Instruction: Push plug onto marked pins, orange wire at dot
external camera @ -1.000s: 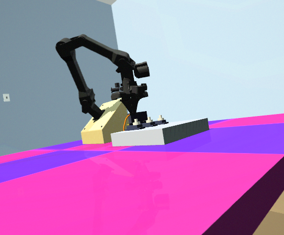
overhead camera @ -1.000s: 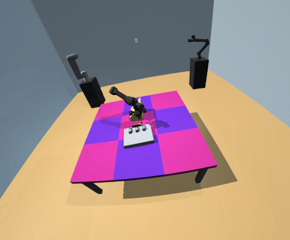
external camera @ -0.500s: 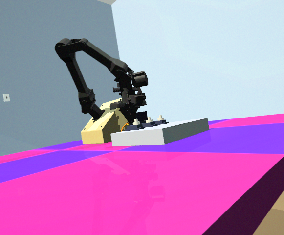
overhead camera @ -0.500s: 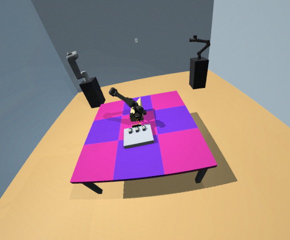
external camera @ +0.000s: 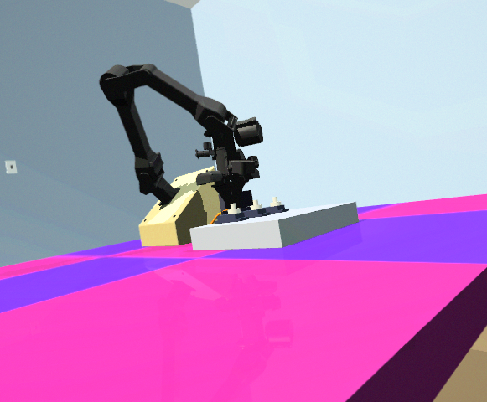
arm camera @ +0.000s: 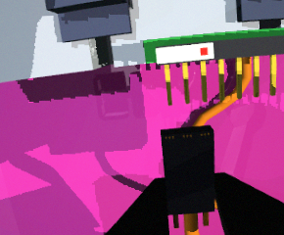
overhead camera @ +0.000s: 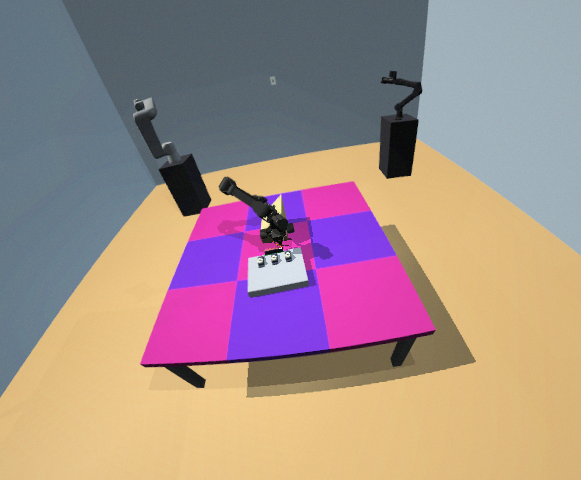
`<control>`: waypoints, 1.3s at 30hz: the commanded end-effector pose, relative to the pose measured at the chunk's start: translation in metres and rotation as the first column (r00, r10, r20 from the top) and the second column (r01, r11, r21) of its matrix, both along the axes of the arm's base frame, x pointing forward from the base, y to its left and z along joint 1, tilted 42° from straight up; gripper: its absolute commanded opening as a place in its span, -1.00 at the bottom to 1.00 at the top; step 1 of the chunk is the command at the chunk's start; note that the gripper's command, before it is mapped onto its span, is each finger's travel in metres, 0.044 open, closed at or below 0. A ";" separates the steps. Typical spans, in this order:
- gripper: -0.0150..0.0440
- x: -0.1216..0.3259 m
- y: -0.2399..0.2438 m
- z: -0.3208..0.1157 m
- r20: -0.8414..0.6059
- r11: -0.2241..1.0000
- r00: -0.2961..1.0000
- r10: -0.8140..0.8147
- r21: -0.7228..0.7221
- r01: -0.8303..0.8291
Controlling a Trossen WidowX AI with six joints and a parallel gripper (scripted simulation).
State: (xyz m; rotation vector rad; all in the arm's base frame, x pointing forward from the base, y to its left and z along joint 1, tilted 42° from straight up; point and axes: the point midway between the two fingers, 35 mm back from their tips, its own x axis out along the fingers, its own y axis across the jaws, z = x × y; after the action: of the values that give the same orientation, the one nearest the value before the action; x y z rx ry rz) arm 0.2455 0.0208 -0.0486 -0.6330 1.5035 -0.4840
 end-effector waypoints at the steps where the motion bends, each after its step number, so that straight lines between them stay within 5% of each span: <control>1: -0.49 0.005 0.000 0.000 -0.003 1.000 1.000 0.003 -0.005 -0.003; 39: -0.49 0.029 0.001 -0.001 -0.001 1.000 1.000 0.003 -0.005 -0.003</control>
State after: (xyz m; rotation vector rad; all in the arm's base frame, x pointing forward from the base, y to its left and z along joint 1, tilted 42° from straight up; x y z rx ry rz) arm 0.2693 0.0213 -0.0504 -0.6384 1.5113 -0.4840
